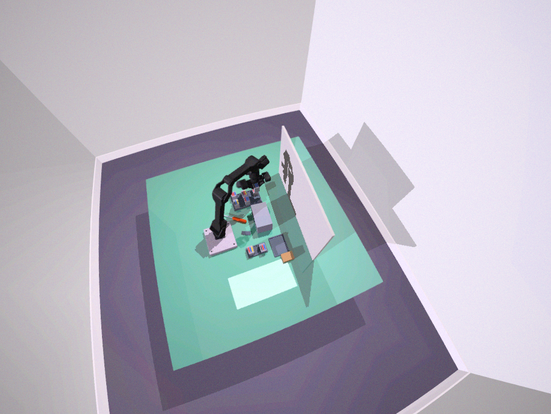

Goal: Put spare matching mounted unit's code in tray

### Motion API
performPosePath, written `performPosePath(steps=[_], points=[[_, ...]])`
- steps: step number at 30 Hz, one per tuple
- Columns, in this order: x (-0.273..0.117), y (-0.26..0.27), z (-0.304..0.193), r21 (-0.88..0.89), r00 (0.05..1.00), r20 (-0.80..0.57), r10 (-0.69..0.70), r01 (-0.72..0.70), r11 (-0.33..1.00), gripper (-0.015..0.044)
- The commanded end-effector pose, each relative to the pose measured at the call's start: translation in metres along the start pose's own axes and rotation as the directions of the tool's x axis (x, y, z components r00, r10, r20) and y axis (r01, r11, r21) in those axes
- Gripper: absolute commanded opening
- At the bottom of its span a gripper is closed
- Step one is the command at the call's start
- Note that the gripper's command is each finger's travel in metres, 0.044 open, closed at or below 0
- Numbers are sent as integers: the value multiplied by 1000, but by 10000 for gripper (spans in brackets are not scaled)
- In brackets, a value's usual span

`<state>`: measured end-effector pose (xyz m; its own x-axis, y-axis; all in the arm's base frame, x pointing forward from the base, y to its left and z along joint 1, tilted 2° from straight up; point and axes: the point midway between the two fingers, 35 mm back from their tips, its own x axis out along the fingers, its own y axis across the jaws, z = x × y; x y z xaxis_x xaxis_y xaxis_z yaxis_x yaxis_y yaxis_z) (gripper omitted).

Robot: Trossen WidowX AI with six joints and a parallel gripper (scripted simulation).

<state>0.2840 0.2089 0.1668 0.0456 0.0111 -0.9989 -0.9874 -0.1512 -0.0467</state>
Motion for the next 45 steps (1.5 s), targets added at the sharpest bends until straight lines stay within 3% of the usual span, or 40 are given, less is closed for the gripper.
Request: performPosePath(steps=[1,10,45], points=[[-18,1,0,4,1000,-2,-6,6,1000,0],[-21,-7,-15,9,1000,2,-5,5,1000,0],[-23,-49,-223,13,1000,-14,-10,11,1000,0]])
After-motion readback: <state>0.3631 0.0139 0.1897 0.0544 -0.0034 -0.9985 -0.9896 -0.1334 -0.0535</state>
